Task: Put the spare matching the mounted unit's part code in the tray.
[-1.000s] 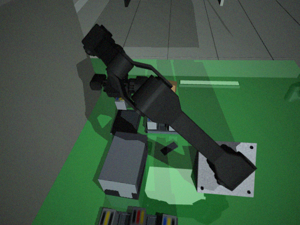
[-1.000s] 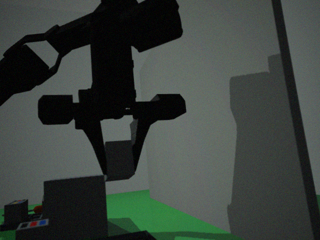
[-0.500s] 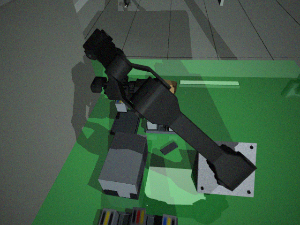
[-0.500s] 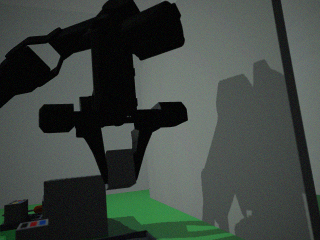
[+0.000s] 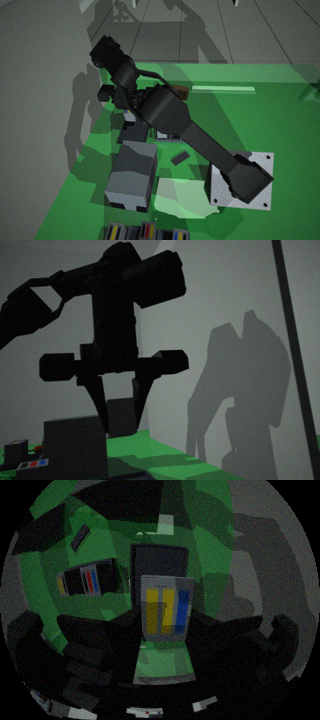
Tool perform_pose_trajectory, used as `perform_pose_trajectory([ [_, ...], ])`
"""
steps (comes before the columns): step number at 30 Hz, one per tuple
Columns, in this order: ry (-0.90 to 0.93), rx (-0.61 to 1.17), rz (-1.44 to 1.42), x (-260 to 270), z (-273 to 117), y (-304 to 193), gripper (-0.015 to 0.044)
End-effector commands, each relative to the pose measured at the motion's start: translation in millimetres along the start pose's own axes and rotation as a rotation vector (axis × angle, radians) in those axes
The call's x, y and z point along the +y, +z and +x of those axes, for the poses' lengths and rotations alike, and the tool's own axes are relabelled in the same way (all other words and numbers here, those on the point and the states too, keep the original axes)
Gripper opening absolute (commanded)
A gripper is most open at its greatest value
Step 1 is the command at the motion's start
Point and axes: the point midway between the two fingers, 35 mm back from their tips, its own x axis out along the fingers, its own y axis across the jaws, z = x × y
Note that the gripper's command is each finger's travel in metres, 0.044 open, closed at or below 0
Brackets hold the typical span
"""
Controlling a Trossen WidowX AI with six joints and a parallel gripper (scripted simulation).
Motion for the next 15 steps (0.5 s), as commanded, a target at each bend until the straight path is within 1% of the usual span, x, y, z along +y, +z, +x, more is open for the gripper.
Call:
perform_pose_trajectory([
  [1, -0.002, -0.003, 0.005, -0.1, 3.9, 0.2, 0.0000],
  [15, -0.002, -0.004, 0.005, 0.0, 14.4, 0.4, 0.0000],
])
